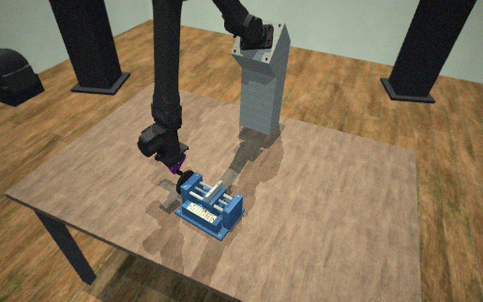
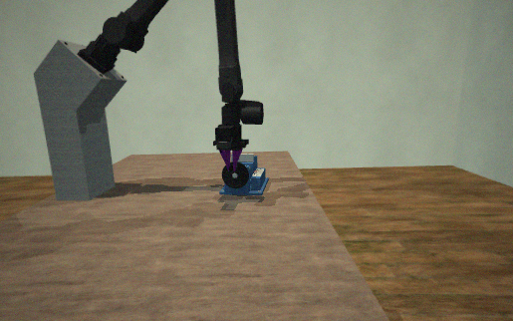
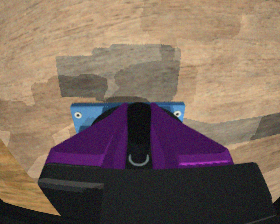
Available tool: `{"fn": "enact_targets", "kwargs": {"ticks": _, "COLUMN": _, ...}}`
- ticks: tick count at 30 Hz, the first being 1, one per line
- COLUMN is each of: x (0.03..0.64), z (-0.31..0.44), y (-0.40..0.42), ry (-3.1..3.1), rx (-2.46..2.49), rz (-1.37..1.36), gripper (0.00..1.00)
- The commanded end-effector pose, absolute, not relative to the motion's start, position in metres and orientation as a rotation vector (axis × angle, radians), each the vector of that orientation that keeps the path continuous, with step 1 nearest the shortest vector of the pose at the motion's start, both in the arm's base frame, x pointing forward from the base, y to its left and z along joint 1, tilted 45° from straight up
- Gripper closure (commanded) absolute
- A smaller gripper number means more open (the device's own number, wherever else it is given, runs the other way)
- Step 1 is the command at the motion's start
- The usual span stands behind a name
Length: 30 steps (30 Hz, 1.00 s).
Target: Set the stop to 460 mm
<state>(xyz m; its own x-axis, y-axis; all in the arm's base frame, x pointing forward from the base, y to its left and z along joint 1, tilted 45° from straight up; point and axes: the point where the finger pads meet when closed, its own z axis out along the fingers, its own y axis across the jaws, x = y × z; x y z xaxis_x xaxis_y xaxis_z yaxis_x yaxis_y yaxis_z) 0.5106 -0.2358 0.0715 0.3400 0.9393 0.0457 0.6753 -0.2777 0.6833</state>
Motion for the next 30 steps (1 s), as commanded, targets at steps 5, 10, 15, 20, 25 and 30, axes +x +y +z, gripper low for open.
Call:
{"fn": "enact_targets", "kwargs": {"ticks": 5, "x": 0.5, "z": 0.102, "y": -0.24, "ry": 1.362, "rx": 1.995, "rz": 0.638, "gripper": 0.94}}
{"fn": "enact_targets", "kwargs": {"ticks": 10, "x": 0.495, "z": 0.082, "y": -0.237, "ry": 1.363, "rx": 1.996, "rz": 0.639, "gripper": 0.94}}
{"fn": "enact_targets", "kwargs": {"ticks": 15, "x": 0.492, "z": 0.07, "y": -0.234, "ry": 1.365, "rx": 1.996, "rz": 0.64, "gripper": 0.94}}
{"fn": "enact_targets", "kwargs": {"ticks": 20, "x": 0.485, "z": 0.044, "y": -0.229, "ry": 1.394, "rx": 2.044, "rz": 0.615, "gripper": 0.94}}
{"fn": "enact_targets", "kwargs": {"ticks": 25, "x": 0.485, "z": 0.04, "y": -0.23, "ry": 1.39, "rx": 2.037, "rz": 0.618, "gripper": 0.94}}
{"fn": "enact_targets", "kwargs": {"ticks": 30, "x": 0.479, "z": 0.034, "y": -0.228, "ry": 1.394, "rx": 2.044, "rz": 0.612, "gripper": 0.94}}
